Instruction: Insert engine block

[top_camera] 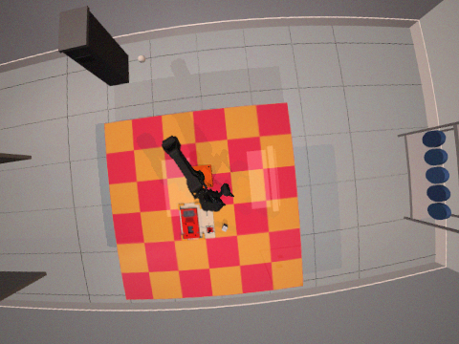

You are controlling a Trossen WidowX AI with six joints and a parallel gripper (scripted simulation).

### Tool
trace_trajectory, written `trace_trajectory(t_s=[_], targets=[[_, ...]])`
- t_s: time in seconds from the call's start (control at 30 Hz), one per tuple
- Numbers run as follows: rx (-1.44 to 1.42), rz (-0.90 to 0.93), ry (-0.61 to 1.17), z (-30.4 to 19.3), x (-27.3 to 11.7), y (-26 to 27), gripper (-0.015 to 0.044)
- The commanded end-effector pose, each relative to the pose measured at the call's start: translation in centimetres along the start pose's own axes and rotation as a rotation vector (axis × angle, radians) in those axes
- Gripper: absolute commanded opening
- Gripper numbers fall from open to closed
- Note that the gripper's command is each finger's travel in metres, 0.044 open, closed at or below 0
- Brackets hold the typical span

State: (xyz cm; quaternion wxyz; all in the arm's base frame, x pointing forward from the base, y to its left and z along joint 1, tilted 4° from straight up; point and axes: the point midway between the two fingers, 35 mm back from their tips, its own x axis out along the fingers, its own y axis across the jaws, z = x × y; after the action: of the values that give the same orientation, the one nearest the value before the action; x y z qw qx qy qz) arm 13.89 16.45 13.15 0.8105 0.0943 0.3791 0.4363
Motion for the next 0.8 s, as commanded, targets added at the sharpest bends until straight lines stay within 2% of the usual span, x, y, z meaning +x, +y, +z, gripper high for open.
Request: trace_trajectory(t_s=[0.0,0.03,0.77], targets=[[0.006,-0.001,0.001,0.01,0.0,0.0,0.0426],[0.022,-0.003,0.006,0.02,0.0,0.01,0.044],[0.736,-0.17,0.162,0.73,0.16,0.4,0.044]])
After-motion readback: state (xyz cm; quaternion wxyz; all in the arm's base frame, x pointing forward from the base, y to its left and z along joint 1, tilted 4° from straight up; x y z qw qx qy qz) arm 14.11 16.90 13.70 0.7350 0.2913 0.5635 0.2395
